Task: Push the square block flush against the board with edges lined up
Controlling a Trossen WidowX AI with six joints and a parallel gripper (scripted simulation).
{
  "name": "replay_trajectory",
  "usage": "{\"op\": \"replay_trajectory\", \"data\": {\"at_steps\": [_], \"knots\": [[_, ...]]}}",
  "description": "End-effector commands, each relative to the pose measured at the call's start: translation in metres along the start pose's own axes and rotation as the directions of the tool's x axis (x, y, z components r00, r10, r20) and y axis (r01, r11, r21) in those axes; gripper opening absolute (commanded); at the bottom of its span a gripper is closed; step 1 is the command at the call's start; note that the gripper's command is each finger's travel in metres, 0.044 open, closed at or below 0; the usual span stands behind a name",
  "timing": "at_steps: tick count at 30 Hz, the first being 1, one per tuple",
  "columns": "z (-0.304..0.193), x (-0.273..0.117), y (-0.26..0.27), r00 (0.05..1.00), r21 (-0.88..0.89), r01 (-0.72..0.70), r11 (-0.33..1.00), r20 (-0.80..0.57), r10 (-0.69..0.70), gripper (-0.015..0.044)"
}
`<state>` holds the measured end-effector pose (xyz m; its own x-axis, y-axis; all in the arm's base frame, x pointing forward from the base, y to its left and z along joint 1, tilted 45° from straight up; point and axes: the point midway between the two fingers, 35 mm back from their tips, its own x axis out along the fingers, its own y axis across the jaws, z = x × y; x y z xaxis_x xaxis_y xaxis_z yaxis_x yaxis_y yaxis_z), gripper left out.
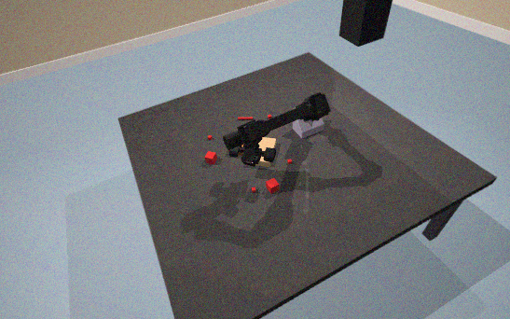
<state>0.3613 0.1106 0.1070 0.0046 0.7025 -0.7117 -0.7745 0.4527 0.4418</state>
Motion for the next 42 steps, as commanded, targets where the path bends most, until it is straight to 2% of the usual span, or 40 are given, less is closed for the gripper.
{"op": "replay_trajectory", "data": {"at_steps": [1, 10, 20, 31, 42], "knots": [[0.002, -0.005, 0.003, 1.0, -0.01, -0.004, 1.0, -0.001, 0.004, 0.0], [-0.026, -0.008, 0.009, 1.0, 0.257, 0.004, 0.966, -0.003, -0.004, 0.0], [-0.062, -0.012, 0.024, 1.0, 0.572, 0.008, 0.82, -0.008, -0.004, 0.0], [-0.1, -0.013, 0.044, 1.0, 0.837, 0.009, 0.546, -0.01, -0.002, 0.0], [-0.138, -0.008, 0.067, 1.0, 0.981, 0.008, 0.193, -0.009, 0.004, 0.0]]}}
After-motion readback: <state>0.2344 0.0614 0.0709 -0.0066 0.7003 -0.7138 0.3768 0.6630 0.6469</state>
